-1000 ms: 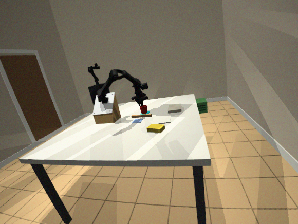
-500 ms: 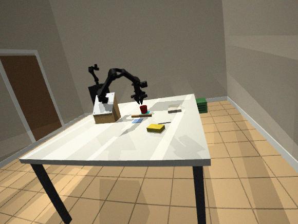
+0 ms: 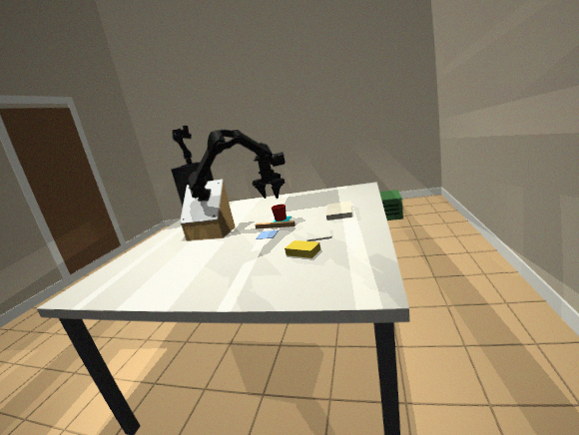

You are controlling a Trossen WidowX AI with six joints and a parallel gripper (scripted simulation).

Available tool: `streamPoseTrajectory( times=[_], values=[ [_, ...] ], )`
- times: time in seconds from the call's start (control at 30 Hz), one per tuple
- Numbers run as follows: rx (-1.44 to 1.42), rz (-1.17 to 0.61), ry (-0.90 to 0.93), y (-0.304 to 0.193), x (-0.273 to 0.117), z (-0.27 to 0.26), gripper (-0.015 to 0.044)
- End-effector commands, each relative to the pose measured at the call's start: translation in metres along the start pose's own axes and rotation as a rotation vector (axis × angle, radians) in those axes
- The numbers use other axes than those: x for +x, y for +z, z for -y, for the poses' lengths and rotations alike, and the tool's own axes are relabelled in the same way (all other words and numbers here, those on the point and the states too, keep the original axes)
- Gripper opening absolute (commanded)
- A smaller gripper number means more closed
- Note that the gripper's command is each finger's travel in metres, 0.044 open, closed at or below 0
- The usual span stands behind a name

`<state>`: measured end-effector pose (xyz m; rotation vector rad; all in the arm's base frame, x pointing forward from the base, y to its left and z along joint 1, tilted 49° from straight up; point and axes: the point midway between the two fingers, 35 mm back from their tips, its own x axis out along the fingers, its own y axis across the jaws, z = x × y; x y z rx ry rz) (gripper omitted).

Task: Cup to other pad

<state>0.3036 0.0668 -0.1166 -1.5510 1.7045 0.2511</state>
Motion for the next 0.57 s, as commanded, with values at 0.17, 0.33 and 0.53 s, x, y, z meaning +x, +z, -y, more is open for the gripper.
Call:
streamPoseTrajectory(
  times=[0.17,0.33,0.53],
  values=[
    [0.016,0.019,-0.005,0.0,-0.039,-0.001,0.044],
    [0.008,0.013,-0.007,-0.001,-0.034,-0.001,0.044],
    [0.008,0.013,-0.007,-0.001,-0.034,-0.001,0.044]
  ],
)
